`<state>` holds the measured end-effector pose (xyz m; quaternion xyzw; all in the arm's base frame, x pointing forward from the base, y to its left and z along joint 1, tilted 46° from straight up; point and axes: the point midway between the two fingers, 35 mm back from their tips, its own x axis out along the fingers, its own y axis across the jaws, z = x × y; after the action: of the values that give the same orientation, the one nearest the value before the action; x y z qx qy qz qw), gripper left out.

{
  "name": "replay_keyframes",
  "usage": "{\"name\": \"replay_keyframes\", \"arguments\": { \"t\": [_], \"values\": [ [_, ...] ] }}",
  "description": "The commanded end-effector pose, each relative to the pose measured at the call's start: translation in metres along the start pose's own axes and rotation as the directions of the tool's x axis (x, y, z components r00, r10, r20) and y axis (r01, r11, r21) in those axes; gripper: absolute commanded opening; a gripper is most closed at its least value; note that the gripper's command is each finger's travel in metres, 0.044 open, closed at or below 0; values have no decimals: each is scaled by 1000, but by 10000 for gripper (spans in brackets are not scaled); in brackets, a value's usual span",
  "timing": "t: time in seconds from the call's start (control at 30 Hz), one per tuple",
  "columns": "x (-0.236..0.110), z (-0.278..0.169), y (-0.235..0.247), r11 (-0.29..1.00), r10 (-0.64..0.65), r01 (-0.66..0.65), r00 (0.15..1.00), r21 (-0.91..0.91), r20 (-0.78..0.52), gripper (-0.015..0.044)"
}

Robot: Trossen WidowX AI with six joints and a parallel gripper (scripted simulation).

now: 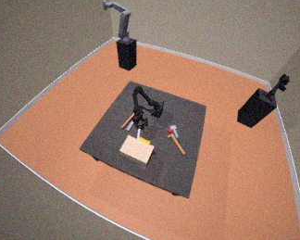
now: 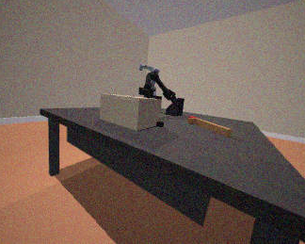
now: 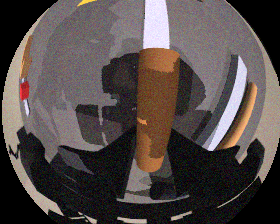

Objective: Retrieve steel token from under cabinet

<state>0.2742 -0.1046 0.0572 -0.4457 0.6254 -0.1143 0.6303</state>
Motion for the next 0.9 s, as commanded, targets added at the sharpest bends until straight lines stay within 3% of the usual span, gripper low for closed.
{"name": "replay_keyframes", "arguments": {
  "t": [0.0, 0.87],
  "values": [
    [1, -8, 0, 1000, 1, -1, 1000, -1, -6, 0],
    [-3, -3, 0, 985, 1, -2, 1000, -173, -5, 0]
  ]
}}
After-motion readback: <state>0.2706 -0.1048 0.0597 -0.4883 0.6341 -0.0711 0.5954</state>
